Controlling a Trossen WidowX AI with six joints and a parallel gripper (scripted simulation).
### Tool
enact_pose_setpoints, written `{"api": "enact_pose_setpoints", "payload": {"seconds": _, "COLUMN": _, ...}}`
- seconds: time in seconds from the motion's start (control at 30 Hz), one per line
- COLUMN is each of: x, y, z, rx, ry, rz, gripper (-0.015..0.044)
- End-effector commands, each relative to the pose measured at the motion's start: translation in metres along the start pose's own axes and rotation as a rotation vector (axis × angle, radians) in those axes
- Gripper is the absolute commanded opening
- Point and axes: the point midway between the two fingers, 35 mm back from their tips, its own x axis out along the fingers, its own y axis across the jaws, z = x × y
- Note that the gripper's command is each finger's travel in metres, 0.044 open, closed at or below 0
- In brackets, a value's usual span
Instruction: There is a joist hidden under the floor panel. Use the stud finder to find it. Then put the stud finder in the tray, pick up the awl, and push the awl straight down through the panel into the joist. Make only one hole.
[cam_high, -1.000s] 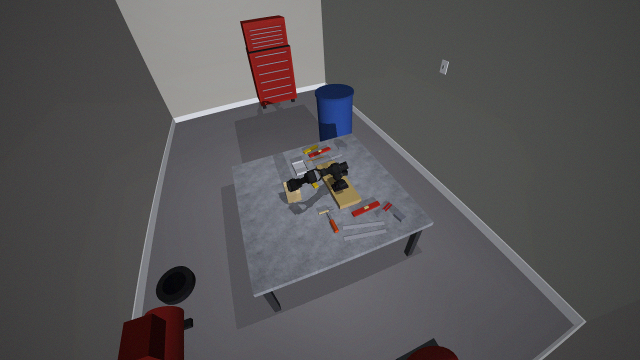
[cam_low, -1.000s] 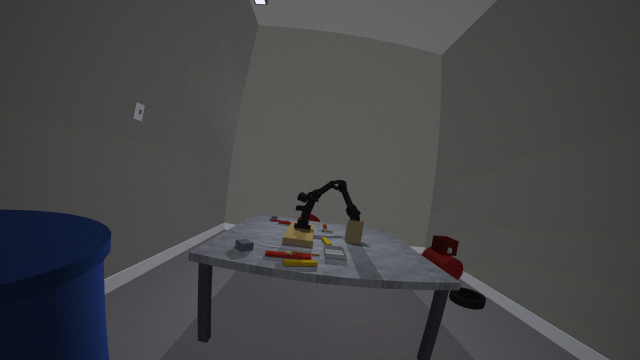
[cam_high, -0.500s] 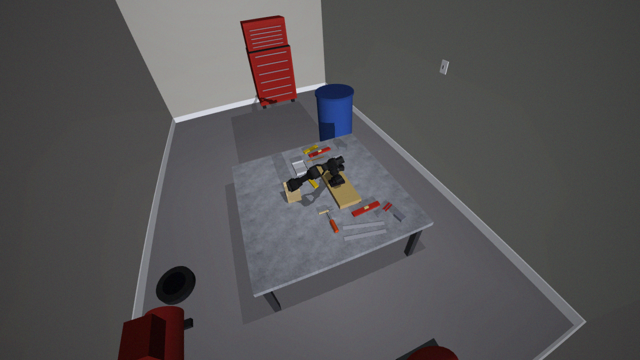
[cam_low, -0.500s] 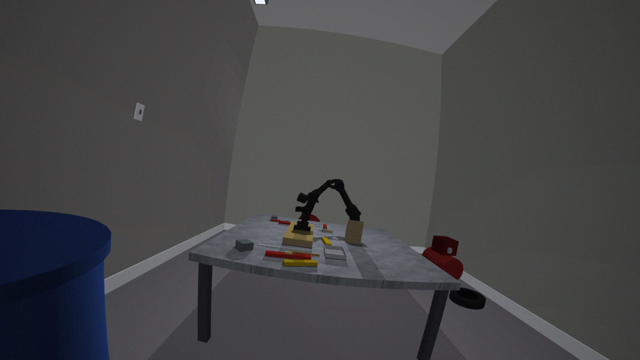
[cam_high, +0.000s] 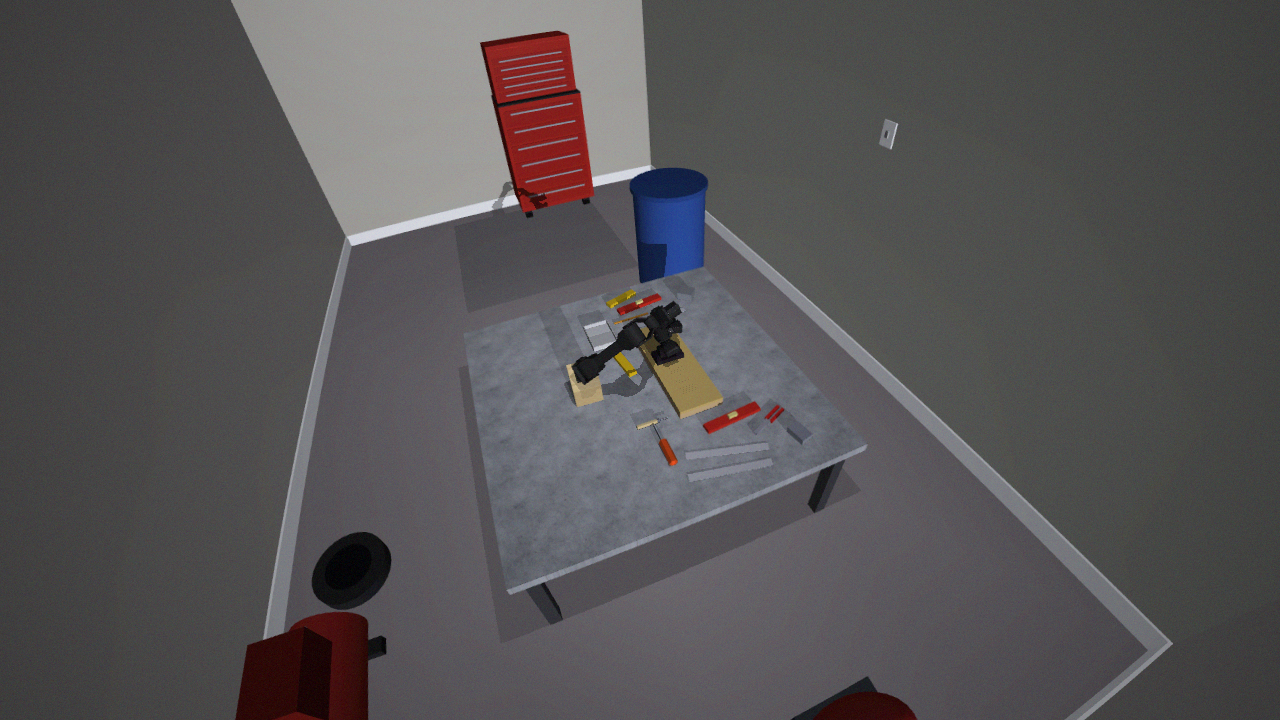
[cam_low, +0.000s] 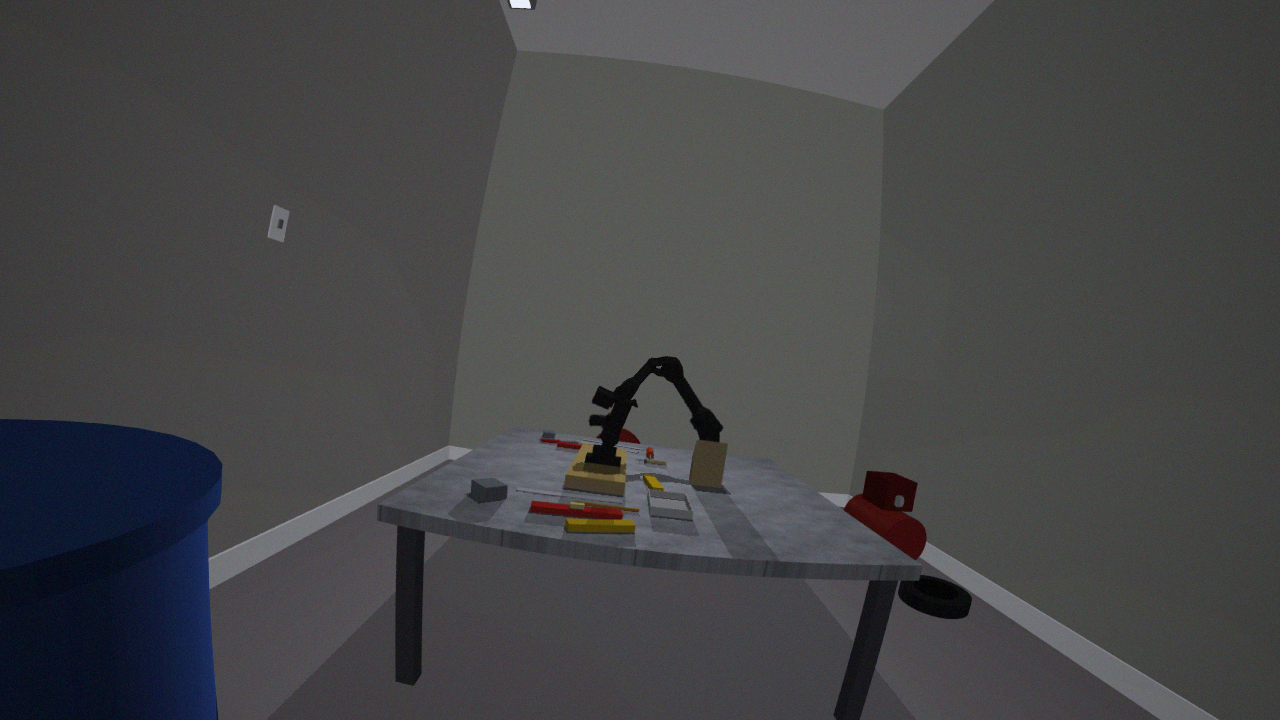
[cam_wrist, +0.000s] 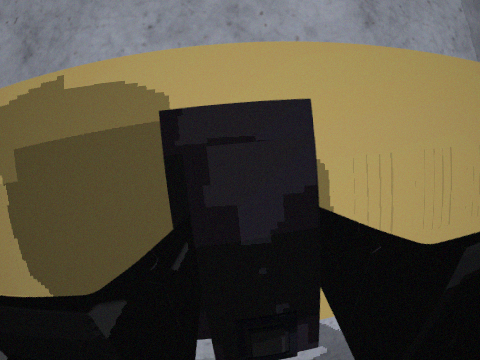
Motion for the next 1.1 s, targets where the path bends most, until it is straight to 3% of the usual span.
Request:
{"api": "enact_pose_setpoints", "payload": {"seconds": 0.0, "x": 0.000, "y": 0.020, "z": 0.000, "rx": 0.001, "ry": 0.001, "rz": 0.002, "gripper": 0.0000}}
{"api": "enact_pose_setpoints", "payload": {"seconds": 1.07, "x": -0.002, "y": 0.147, "z": 0.000, "rx": 0.005, "ry": -0.001, "rz": 0.010, "gripper": 0.0000}}
